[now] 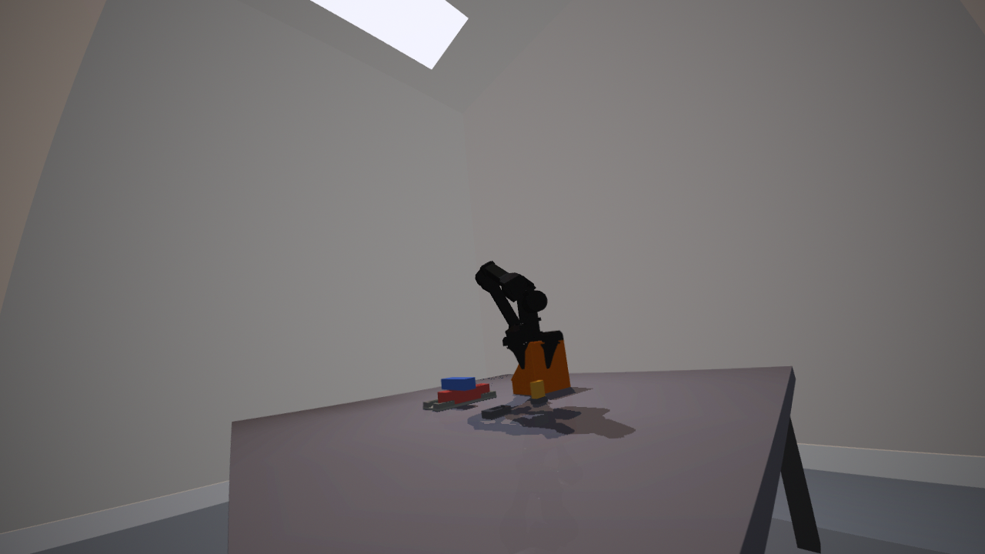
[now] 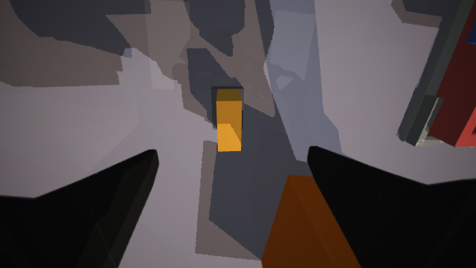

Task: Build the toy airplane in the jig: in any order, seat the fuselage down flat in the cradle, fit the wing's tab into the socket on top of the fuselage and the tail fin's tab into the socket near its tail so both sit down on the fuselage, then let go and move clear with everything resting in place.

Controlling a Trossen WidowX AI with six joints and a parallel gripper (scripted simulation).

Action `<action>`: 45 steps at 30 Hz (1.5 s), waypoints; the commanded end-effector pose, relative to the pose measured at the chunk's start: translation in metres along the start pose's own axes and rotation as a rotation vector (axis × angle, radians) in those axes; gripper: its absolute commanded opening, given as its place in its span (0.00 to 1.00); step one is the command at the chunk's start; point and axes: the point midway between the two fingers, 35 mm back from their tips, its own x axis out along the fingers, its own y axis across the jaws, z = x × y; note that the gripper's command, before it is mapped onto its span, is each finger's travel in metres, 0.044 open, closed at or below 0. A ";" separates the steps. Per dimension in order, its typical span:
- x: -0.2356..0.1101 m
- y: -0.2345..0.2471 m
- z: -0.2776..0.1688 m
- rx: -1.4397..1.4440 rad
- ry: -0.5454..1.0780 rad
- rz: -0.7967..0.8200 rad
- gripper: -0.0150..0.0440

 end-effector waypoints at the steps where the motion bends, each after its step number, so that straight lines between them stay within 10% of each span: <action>1: 0.007 0.001 0.002 -0.003 -0.016 0.007 1.00; 45: 0.074 0.001 0.003 -0.002 -0.016 0.003 0.91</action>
